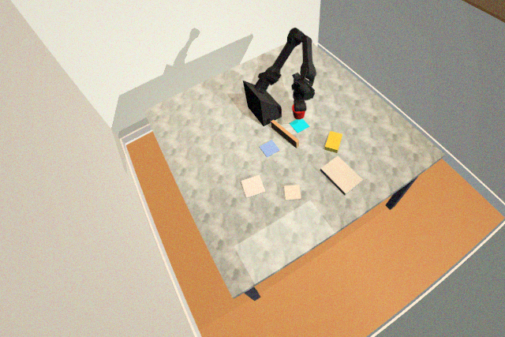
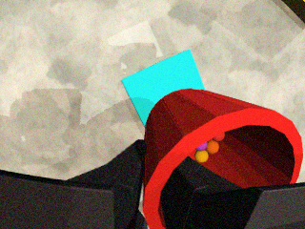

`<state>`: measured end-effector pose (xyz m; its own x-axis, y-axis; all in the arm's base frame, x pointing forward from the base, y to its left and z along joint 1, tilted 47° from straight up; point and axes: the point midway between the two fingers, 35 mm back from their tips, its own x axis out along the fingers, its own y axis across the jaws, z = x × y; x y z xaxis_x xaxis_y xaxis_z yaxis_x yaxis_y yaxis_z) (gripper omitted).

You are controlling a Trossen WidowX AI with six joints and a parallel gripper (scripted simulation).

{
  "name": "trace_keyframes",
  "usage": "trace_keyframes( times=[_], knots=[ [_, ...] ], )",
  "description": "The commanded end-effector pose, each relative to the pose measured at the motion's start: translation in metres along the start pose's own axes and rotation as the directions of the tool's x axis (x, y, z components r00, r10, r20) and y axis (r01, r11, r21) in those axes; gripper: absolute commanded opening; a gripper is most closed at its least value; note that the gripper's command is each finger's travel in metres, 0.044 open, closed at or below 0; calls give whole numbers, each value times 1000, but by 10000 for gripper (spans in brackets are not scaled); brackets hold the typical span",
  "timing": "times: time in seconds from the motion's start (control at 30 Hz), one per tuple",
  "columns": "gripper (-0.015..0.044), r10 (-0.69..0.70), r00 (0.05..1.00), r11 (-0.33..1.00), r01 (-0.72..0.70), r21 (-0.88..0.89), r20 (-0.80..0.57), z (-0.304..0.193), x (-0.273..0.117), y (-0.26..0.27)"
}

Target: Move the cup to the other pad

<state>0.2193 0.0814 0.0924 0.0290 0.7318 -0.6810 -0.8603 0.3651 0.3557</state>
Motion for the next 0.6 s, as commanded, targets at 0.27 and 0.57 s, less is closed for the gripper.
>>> trace_keyframes(
  times=[0.27, 0.57],
  knots=[
    [0, 1, 1000, 1000, -1, 4, 3, 2, 10, 1],
    [0, 1, 1000, 1000, -1, 3, 2, 2, 21, 1]
  ],
)
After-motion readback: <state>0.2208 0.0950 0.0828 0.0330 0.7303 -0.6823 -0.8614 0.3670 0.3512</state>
